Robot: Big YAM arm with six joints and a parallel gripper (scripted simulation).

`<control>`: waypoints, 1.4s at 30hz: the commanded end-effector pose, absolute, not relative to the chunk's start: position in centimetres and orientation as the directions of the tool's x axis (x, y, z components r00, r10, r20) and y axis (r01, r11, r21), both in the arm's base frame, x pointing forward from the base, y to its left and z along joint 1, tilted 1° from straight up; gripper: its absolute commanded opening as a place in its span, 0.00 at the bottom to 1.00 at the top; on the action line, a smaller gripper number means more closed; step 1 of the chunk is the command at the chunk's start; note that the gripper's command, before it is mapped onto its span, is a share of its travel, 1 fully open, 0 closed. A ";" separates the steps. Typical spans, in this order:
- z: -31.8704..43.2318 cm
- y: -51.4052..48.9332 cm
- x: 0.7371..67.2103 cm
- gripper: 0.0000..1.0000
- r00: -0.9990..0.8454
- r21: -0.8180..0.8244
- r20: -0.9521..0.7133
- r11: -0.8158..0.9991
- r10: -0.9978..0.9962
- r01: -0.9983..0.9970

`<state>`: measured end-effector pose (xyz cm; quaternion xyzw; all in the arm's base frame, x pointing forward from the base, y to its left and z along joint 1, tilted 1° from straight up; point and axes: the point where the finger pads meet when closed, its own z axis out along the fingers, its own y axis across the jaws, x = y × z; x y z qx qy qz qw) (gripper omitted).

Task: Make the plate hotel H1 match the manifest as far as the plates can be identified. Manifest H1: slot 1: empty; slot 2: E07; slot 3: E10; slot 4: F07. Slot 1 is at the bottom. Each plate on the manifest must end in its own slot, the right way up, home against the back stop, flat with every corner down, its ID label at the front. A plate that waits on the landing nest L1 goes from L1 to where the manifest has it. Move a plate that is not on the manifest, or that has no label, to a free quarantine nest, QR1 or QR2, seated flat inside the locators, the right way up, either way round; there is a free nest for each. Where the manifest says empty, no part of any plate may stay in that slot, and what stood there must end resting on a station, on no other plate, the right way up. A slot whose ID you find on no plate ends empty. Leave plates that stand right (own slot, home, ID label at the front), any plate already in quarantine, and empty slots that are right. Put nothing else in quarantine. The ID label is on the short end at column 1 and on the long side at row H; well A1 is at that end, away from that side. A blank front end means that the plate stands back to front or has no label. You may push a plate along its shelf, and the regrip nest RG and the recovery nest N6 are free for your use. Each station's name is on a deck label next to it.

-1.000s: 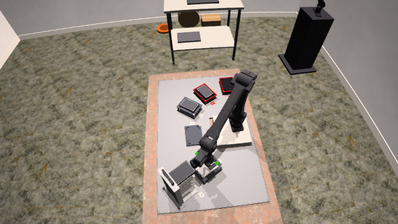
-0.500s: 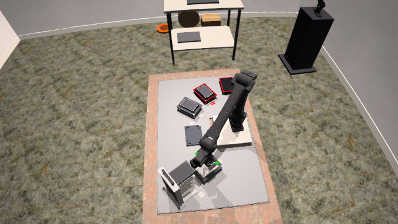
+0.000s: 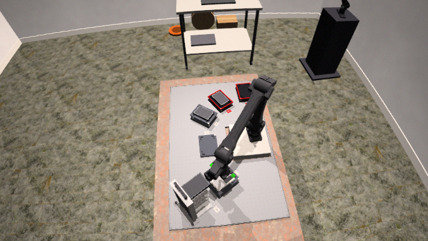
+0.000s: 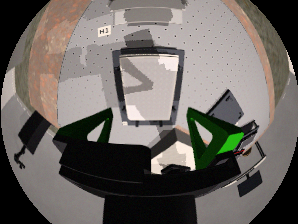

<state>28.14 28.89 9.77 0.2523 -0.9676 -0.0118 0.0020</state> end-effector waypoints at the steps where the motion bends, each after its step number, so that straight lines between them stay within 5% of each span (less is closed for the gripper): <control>1: 10.1 30.2 28.5 1.00 -0.871 0.033 -0.027 0.870 -0.490 -0.491; 42: 5.0 29.8 28.0 1.00 -0.872 0.029 -0.012 0.871 -0.490 -0.490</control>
